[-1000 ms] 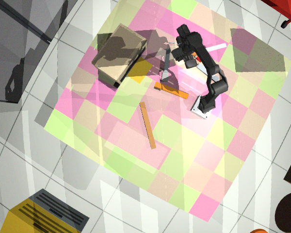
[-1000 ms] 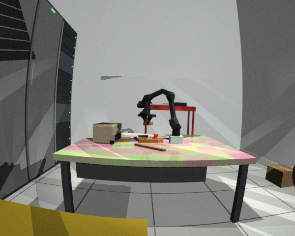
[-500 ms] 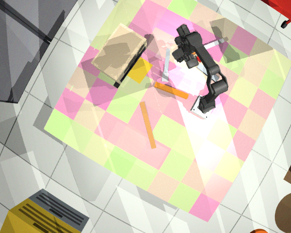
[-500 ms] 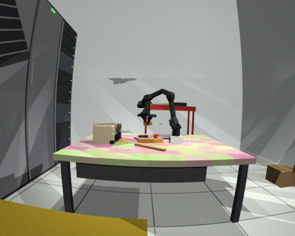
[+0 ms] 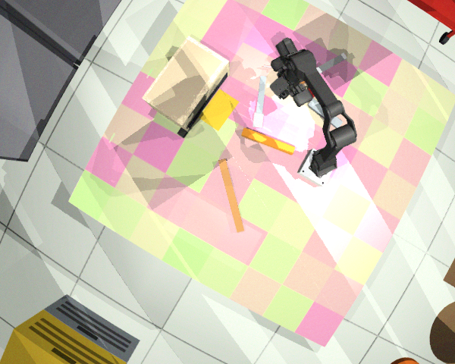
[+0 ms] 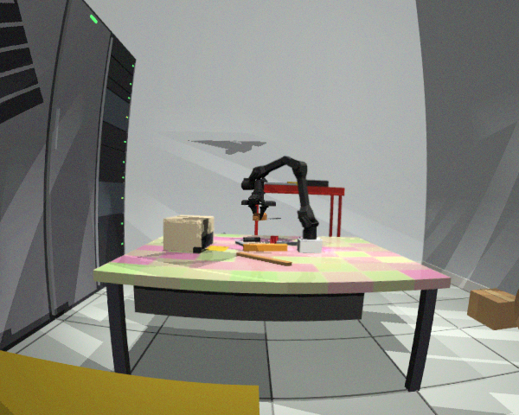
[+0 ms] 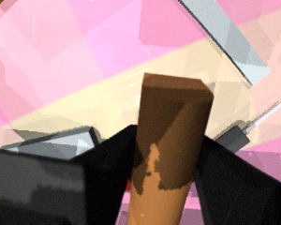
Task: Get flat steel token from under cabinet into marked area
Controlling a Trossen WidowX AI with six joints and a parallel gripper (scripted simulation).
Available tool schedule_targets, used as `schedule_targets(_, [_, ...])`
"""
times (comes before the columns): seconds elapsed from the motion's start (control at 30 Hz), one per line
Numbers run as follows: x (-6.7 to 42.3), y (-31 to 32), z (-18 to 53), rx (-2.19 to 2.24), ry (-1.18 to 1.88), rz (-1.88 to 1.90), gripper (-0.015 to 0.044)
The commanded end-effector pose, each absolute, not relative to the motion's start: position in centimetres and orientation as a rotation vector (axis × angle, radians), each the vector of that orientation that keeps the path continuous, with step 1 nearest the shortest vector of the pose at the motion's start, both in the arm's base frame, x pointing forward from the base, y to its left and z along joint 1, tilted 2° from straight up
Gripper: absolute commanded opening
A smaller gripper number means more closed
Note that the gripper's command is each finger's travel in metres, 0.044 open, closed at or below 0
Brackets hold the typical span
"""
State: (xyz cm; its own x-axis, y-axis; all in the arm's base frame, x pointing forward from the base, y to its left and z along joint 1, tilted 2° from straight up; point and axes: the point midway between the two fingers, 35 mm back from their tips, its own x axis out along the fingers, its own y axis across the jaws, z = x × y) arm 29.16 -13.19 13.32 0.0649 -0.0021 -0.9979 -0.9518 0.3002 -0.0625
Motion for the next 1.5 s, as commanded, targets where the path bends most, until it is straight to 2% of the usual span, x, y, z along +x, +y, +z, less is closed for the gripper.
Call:
schedule_targets(0.0, [29.14, -13.26, 13.43, -1.042, 1.275, 0.967, 0.0])
schedule_targets(1.47, [29.15, -13.16, 13.43, -1.311, 1.127, 1.22, 0.0])
